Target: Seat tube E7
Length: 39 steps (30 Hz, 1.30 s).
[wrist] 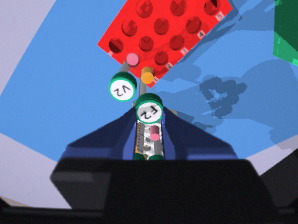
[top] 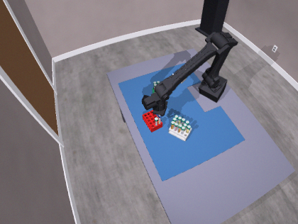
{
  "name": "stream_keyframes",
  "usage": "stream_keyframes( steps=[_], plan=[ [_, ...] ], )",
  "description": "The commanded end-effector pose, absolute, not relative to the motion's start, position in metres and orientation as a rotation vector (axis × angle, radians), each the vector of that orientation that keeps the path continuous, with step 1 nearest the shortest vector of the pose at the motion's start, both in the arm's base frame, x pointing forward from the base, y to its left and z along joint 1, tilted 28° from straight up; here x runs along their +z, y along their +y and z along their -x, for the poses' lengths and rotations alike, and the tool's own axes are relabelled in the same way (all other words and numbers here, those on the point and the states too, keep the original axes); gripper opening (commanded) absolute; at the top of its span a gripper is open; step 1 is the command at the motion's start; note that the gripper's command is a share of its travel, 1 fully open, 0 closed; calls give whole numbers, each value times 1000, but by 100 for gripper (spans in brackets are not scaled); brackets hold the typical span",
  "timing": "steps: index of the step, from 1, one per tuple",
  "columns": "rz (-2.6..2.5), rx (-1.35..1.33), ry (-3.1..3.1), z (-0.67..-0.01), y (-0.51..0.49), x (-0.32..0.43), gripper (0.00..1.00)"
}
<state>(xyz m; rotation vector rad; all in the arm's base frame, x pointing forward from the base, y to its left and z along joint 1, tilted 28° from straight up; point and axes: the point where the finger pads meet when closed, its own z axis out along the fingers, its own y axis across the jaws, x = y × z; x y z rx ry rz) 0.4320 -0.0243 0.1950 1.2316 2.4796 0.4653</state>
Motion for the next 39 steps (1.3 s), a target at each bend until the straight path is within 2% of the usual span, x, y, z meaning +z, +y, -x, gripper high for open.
stream_keyframes(
  steps=[1,39],
  plan=[
    [-1186,487,2398,-446,-34,245,0],
    [-1178,489,2400,-430,-35,276,0]
  ],
)
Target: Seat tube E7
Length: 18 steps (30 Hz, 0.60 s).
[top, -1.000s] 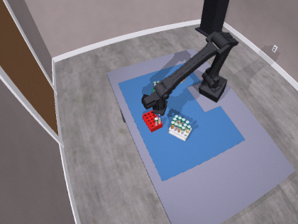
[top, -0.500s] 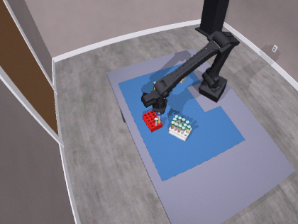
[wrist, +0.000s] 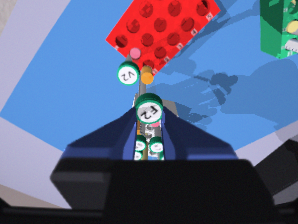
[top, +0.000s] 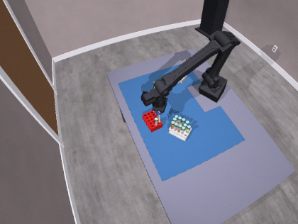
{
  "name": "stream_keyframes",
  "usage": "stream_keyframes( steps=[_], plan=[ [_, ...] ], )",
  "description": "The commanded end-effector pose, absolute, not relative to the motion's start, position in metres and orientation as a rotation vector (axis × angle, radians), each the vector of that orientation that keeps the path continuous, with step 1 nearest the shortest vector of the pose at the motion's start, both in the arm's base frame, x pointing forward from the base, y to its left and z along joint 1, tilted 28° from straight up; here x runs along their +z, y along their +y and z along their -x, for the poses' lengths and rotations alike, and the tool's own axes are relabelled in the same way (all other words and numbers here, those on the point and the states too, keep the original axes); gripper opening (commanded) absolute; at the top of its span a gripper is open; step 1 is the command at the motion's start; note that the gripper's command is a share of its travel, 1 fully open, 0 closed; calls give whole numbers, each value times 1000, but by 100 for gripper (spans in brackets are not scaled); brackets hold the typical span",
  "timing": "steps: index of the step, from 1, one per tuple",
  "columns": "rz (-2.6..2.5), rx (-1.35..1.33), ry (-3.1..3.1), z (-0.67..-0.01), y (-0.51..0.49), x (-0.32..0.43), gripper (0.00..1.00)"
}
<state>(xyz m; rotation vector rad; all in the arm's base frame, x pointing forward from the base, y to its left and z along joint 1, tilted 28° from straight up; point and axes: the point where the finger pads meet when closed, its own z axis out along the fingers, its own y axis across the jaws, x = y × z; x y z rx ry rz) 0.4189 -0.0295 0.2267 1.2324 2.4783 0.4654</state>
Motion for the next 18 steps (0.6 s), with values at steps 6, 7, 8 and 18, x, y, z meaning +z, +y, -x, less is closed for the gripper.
stream_keyframes(
  steps=[6,7,8,18],
  plan=[
    [-1182,486,2397,-426,-39,280,0],
    [-1182,486,2397,-426,-39,280,0],
    [-1182,486,2396,-425,-39,281,0],
    [-1190,485,2421,-429,-34,274,0]
  ],
)
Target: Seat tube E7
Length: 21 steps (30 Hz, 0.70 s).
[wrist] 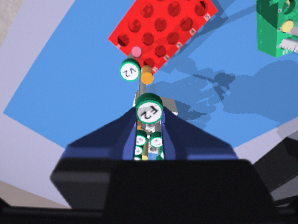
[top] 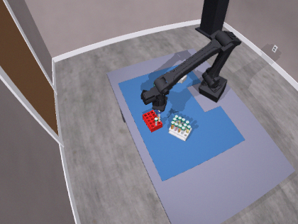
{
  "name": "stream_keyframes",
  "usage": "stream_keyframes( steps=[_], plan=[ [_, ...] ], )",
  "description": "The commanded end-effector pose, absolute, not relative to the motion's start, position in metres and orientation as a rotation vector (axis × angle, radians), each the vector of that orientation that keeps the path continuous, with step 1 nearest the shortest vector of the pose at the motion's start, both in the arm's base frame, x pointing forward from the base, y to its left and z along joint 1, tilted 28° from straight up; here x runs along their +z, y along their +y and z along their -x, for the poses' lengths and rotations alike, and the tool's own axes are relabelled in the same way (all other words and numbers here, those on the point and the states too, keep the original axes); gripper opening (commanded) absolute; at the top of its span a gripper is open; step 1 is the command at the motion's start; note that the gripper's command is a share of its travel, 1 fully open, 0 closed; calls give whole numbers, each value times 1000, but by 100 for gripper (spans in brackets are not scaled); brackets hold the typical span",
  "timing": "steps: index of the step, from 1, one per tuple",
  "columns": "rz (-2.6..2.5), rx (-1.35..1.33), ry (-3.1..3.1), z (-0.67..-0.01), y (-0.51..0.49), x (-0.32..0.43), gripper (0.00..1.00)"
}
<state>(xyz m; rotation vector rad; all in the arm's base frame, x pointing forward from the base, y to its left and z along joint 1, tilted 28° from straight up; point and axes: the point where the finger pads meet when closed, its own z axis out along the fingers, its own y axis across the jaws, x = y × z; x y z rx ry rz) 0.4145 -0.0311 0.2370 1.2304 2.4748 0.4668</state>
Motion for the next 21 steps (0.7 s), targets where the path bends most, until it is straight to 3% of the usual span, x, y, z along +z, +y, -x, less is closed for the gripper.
stream_keyframes(
  steps=[1,21],
  plan=[
    [-1187,486,2416,-427,-34,276,0],
    [-1207,478,2449,-394,-26,250,0]
  ],
)
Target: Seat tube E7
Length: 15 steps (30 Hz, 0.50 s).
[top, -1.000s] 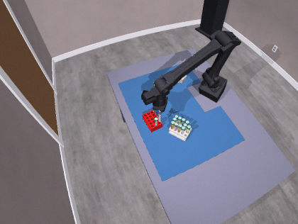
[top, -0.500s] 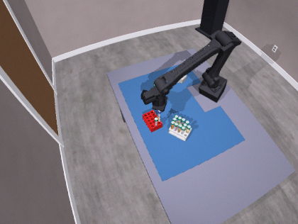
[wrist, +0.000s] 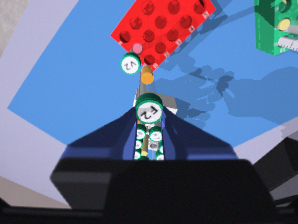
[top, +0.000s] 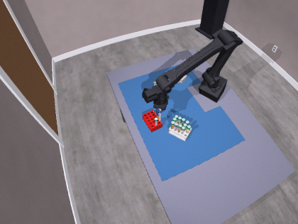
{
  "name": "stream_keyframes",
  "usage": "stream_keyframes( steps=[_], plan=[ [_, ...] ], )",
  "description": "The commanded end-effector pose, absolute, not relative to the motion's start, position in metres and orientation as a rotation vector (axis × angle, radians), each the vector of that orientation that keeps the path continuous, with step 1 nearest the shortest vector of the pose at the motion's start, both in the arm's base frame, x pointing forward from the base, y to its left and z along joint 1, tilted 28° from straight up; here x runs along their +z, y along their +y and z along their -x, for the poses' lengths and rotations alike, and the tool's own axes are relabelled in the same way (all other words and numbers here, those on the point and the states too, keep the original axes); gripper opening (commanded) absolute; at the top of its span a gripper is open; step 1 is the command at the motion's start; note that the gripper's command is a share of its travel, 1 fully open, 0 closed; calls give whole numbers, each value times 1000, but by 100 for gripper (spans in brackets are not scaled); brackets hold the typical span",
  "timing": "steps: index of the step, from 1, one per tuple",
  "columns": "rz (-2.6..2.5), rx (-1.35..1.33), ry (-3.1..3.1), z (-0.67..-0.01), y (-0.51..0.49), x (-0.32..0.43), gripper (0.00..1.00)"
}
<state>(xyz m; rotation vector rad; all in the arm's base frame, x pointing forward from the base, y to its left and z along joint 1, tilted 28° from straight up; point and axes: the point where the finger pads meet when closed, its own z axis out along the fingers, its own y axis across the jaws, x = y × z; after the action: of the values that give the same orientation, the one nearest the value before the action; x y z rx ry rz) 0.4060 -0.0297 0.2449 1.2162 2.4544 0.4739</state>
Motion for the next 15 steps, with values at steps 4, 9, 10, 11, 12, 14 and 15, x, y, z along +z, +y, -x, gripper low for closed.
stream_keyframes(
  steps=[4,9,10,11,12,14,15],
  plan=[
    [-1206,480,2449,-388,-22,248,0],
    [-1209,481,2440,-382,-22,245,0],
    [-1207,481,2440,-381,-21,245,0],
    [-1204,482,2440,-380,-20,244,0],
    [-1204,482,2440,-380,-20,244,0],
    [-1205,481,2437,-378,-22,243,0],
    [-1207,481,2435,-377,-22,243,0]
  ],
)
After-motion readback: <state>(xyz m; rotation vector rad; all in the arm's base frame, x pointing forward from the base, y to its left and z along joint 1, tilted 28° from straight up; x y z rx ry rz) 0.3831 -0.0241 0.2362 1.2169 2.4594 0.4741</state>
